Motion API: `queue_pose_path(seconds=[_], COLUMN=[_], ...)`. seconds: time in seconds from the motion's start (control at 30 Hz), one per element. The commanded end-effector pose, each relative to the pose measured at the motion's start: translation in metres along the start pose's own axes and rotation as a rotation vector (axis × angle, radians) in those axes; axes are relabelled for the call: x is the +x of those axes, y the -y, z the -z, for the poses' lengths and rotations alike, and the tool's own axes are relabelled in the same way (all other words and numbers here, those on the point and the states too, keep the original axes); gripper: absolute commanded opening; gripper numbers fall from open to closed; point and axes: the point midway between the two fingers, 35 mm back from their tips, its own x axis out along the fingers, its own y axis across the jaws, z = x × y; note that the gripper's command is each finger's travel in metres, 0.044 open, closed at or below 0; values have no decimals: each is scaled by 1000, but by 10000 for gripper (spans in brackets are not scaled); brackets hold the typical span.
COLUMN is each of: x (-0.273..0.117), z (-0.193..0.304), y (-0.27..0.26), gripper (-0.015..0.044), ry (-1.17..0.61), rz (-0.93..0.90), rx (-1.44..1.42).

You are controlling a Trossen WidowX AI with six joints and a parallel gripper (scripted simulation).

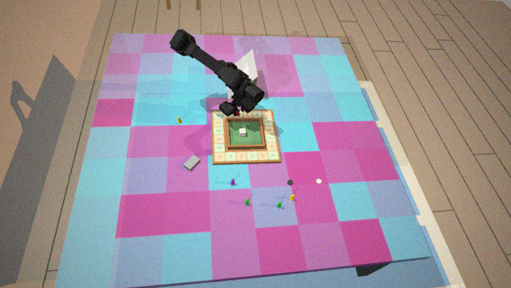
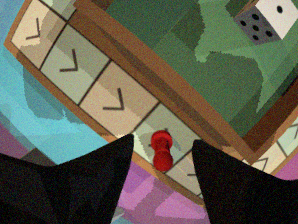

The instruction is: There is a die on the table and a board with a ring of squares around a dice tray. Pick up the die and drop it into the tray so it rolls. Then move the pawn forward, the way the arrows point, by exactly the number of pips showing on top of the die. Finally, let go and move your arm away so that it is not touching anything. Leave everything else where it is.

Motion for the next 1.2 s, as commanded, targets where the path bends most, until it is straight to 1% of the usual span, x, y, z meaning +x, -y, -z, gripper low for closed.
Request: queue_pose_path(seconds=[0.0, 0.13, 0.47, 0.57, 0.87, 1.17], x=[4, 4, 4, -2, -46, -90], z=[3, 3, 3, 1, -8, -7], y=[-1, -1, -1, -1, 0, 0], gripper=[174, 69, 0, 0, 0, 0], ry=[-8, -8, -8, -6, 3, 0], rz=[5, 5, 5, 4, -3, -4], rx=[-10, -10, -10, -15, -35, -23])
